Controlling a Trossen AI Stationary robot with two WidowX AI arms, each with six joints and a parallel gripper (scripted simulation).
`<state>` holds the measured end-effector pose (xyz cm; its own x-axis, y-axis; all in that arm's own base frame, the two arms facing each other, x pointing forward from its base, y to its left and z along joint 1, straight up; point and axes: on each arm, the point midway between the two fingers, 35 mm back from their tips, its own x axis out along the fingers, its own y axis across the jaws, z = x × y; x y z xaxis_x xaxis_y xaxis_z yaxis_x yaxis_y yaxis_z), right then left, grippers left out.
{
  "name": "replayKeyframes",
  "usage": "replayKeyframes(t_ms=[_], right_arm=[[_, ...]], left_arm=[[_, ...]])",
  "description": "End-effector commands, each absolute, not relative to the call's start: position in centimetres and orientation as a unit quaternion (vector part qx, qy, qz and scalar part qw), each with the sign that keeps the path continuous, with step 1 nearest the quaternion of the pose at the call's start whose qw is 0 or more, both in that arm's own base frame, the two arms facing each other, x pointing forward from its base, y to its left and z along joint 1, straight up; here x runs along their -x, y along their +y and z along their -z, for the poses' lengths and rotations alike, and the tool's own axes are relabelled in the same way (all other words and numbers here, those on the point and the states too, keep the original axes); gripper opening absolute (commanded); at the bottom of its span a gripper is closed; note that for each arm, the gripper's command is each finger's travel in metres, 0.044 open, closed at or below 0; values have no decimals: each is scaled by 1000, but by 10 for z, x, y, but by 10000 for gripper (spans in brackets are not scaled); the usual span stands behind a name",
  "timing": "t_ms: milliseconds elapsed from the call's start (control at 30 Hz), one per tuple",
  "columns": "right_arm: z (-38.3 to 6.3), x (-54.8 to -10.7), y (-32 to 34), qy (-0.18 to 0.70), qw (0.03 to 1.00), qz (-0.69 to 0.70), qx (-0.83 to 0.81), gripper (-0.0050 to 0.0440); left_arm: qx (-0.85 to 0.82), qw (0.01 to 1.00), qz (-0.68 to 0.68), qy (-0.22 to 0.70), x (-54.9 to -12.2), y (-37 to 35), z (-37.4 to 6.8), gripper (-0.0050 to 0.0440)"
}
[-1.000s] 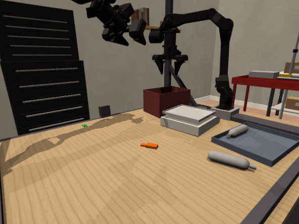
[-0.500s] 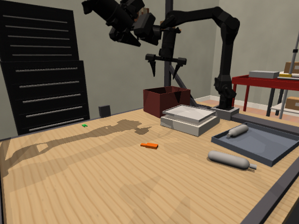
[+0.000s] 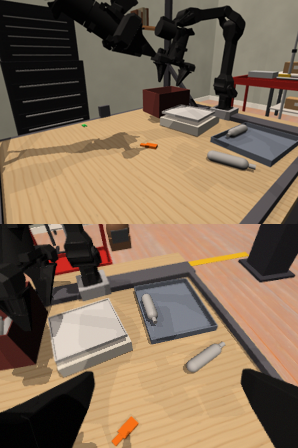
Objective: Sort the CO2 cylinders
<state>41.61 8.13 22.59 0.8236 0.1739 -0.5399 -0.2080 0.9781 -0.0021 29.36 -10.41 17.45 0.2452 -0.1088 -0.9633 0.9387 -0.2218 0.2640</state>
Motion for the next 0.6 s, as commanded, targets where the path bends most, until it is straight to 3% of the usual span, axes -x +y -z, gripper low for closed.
replayKeyframes(t_ms=[0, 300, 567], right_arm=[[-233, -406, 66, 260, 961, -90, 26, 440], [-215, -383, 24, 262, 964, -43, 13, 440], [-209, -379, 16, 266, 963, -33, 10, 440]], left_arm=[[-566, 555, 480, 376, -305, -93, -169, 440], [-419, 693, 327, 487, -352, -36, -154, 440], [-307, 755, 220, 537, -371, 7, -139, 440]])
